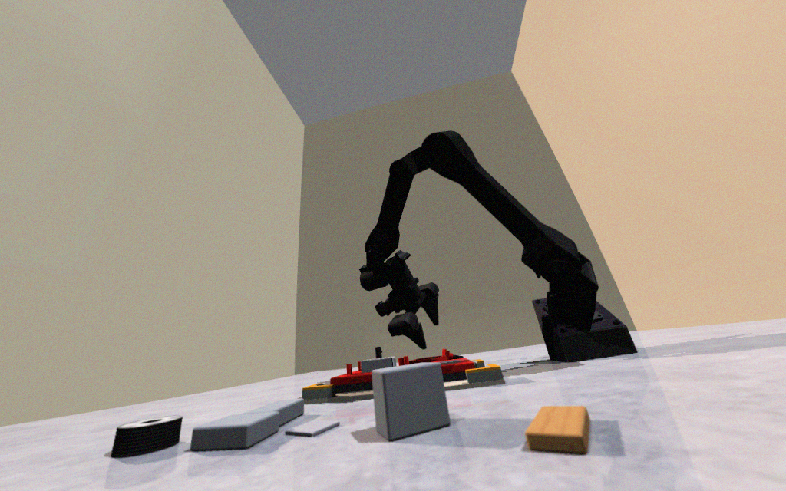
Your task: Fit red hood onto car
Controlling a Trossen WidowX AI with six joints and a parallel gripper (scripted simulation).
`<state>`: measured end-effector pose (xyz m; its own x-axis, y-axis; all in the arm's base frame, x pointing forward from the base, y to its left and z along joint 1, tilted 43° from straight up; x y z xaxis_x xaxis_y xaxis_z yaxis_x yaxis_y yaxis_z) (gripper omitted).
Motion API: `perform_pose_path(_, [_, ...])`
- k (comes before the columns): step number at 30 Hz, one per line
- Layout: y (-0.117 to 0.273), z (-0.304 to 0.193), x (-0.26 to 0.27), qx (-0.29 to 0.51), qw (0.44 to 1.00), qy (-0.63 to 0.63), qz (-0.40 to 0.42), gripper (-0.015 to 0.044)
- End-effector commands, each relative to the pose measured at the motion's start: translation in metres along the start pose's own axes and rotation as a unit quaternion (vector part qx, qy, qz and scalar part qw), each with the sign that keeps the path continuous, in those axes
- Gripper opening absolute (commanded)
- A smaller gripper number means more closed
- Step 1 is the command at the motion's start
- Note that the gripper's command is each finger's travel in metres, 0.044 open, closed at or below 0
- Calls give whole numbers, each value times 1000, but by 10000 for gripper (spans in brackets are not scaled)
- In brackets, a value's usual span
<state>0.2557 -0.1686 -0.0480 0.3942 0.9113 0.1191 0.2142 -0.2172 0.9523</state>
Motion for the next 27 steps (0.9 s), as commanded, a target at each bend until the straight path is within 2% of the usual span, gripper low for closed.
perform_pose_path(1, [-1, -2, 2, -5, 995, -92, -32, 440])
perform_pose_path(10, [2, -2, 9, -62, 929, -349, -102, 440])
perform_pose_path(20, [9, -1, 17, -172, 772, -599, -127, 440])
perform_pose_path(22, [10, -1, 18, -188, 745, -627, -125, 440])
perform_pose_path(27, [10, -1, 19, -190, 742, -631, -125, 440])
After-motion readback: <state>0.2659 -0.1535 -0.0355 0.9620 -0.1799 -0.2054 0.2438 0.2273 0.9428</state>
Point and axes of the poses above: the point midway between the two fingers, 35 mm back from their tips, its own y axis back along the fingers, its own x axis across the jaws, z = x × y, the point moved 2 cm from there along y, back along the fingers, and after that the axes turned 8 degrees about y, right-handed, at the moved point
